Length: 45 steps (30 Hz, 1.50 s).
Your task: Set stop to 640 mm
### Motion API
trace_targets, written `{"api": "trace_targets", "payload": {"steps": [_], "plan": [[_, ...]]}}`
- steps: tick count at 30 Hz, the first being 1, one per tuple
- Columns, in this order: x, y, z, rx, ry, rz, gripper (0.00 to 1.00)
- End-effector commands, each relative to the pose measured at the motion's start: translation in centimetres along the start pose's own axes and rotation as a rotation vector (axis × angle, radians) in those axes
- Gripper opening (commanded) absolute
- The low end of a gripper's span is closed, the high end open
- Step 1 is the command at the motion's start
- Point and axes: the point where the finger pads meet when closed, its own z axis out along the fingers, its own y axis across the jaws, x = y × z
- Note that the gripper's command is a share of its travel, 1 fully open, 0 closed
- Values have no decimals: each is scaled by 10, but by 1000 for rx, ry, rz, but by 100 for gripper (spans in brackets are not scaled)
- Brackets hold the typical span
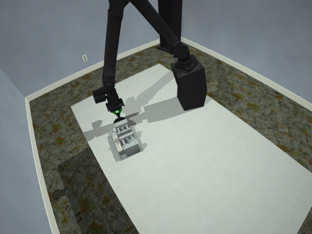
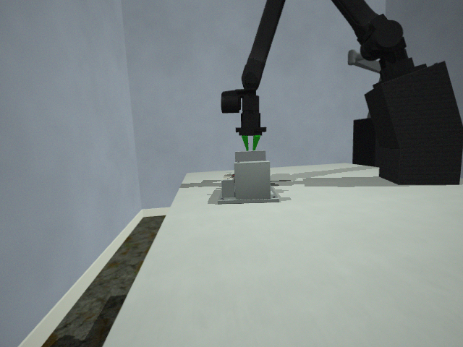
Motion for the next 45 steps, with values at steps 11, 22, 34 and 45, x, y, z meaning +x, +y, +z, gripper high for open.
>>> {"api": "trace_targets", "payload": {"steps": [11, 22, 34, 45], "plan": [[-6, -28, 9, 42, -3, 1, 6], [-6, -38, 11, 57, -2, 1, 6], [-6, -40, 20, 49, -3, 1, 6], [-6, -41, 24, 34, -4, 1, 6]]}}
